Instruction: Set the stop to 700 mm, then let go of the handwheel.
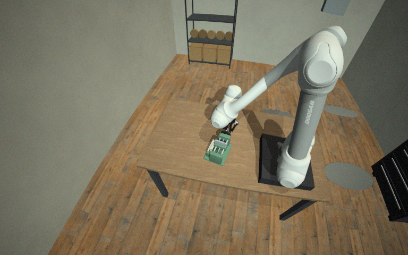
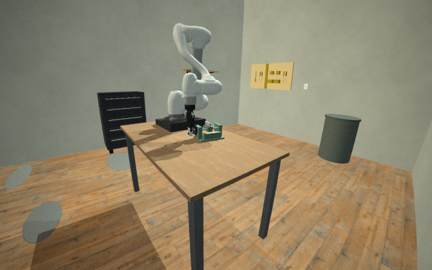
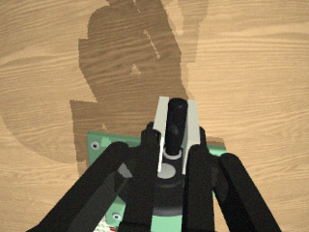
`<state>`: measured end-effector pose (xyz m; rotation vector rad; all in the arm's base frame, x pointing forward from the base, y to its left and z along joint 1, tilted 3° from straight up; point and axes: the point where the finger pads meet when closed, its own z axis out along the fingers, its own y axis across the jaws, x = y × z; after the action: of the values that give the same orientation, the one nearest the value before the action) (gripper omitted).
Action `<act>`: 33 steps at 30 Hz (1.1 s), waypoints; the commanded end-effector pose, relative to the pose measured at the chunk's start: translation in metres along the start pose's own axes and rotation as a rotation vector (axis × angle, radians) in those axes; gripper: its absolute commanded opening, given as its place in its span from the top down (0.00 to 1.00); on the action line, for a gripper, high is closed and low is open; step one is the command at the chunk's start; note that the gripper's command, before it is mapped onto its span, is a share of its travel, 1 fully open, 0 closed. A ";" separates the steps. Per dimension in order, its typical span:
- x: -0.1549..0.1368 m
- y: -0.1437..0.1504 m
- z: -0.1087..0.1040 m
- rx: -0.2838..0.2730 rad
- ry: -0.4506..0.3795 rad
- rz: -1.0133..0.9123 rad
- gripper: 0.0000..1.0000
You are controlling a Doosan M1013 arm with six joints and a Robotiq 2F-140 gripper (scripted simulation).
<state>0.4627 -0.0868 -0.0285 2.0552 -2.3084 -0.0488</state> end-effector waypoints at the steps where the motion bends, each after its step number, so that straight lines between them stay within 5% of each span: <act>1: 0.000 0.001 0.000 -0.001 0.000 0.000 0.96; 33: 0.000 0.009 -0.003 -0.001 0.000 0.000 0.96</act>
<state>0.4547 -0.0858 -0.0250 2.0551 -2.3081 -0.0493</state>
